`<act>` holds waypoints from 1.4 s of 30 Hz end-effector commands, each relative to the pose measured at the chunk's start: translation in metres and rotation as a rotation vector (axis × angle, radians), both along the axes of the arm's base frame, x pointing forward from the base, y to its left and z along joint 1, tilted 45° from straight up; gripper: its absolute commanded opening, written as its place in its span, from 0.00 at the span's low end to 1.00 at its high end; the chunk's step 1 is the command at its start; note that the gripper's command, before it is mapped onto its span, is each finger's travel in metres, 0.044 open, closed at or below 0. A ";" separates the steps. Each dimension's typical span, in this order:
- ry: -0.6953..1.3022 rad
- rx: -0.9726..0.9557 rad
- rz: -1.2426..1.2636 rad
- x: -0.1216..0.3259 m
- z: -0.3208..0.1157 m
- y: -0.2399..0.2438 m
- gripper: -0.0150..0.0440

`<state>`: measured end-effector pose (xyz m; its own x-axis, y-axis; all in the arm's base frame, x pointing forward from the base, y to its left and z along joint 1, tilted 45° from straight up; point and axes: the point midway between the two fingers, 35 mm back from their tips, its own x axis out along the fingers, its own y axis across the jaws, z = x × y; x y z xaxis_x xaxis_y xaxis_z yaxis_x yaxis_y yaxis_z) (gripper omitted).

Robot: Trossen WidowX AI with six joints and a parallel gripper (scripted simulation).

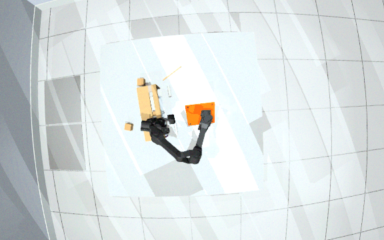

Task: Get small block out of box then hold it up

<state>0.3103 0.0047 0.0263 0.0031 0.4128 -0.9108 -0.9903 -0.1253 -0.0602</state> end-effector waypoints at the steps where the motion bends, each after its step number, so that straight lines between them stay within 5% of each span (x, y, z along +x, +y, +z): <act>1: 0.001 0.006 -0.004 -0.001 -0.004 0.006 0.93; 42: -0.001 -0.003 0.001 0.010 -0.059 -0.054 0.93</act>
<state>0.3188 -0.0429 -0.0265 0.0035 0.4151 -0.9098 -0.9906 -0.1231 -0.0600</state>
